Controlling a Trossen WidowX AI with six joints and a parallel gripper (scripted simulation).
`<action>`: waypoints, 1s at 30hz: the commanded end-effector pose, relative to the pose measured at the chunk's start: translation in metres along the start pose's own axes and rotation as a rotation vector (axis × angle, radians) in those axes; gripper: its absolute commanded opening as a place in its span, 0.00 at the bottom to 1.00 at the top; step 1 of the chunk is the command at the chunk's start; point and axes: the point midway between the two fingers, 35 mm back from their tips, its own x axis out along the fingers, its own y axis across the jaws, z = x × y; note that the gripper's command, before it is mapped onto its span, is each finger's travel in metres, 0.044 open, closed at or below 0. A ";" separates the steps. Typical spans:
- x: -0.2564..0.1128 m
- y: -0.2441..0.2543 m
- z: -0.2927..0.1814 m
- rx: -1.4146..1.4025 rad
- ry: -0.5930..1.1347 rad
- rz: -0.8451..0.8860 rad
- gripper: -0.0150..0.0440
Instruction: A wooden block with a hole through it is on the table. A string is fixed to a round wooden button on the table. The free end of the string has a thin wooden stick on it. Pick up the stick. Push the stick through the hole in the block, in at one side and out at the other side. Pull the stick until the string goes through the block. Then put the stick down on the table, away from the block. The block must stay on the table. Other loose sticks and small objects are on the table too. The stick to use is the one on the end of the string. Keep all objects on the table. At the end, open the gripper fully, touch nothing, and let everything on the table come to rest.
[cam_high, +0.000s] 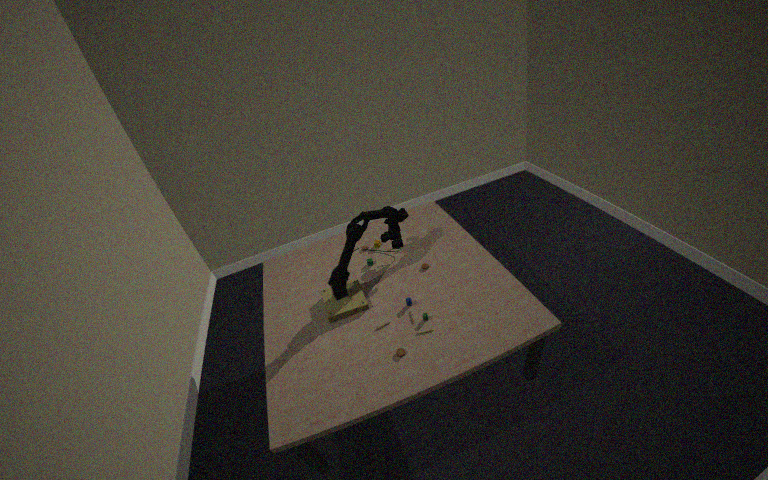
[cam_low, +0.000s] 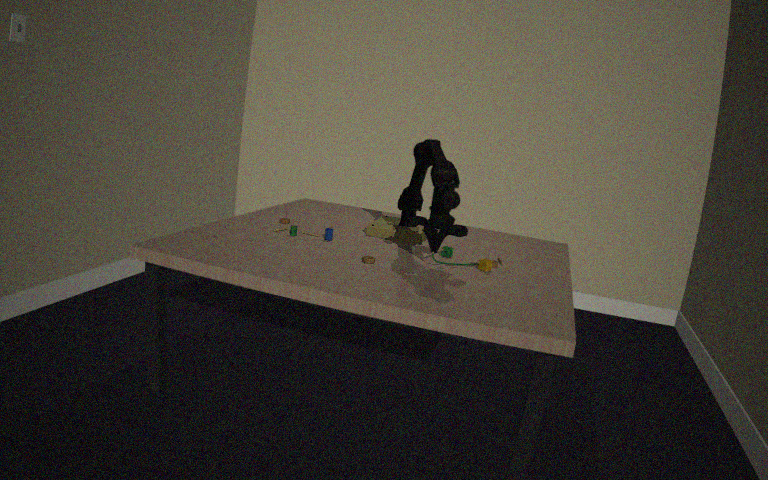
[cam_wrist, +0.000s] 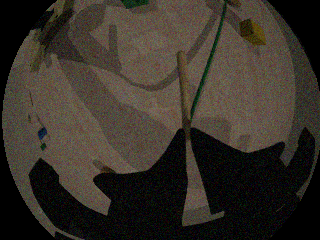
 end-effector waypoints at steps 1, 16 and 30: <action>0.004 0.005 0.002 -0.004 0.001 0.005 0.25; 0.016 0.017 0.008 -0.004 -0.001 0.006 0.25; 0.027 0.029 0.016 -0.004 -0.004 0.007 0.25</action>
